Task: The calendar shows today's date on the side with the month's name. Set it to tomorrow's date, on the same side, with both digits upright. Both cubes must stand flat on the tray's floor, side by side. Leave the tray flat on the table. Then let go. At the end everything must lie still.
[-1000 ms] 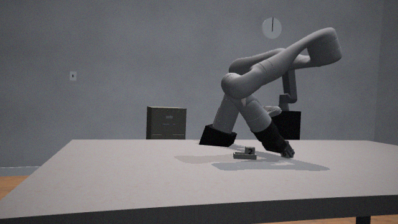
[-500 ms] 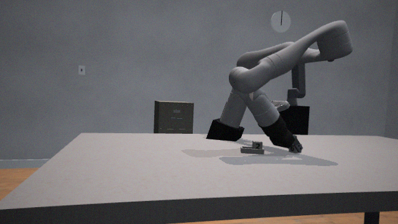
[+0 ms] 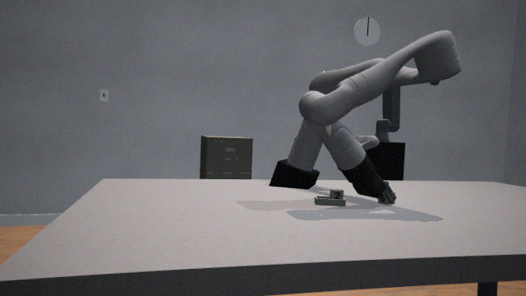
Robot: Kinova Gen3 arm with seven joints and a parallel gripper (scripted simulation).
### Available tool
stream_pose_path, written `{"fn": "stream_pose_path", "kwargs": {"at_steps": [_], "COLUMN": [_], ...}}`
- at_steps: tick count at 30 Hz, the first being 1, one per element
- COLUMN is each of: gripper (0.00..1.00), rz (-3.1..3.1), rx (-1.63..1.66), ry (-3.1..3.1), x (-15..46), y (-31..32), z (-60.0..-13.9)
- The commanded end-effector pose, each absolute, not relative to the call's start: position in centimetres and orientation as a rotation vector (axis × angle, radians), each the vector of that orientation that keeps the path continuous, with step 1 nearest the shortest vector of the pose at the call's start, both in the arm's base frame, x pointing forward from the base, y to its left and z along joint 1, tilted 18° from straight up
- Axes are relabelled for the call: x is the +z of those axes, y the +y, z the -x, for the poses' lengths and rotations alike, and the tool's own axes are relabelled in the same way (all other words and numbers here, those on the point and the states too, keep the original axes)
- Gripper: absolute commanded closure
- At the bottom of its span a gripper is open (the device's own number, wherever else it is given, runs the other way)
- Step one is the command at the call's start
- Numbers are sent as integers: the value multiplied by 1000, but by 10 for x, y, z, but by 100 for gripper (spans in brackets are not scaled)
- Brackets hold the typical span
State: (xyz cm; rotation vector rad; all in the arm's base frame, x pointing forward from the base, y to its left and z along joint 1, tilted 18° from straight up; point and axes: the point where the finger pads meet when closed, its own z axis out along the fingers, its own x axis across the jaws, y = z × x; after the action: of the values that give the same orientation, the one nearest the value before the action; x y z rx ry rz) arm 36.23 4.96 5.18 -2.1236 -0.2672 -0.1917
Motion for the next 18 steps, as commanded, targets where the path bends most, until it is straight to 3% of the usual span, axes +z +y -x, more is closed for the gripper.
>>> {"fn": "stream_pose_path", "kwargs": {"at_steps": [1,18], "gripper": [40,40], "rz": [2124,2124], "rx": [-193,-193], "ry": [-267,-267], "x": [52,50], "y": [49,50], "z": [-363,-363]}}
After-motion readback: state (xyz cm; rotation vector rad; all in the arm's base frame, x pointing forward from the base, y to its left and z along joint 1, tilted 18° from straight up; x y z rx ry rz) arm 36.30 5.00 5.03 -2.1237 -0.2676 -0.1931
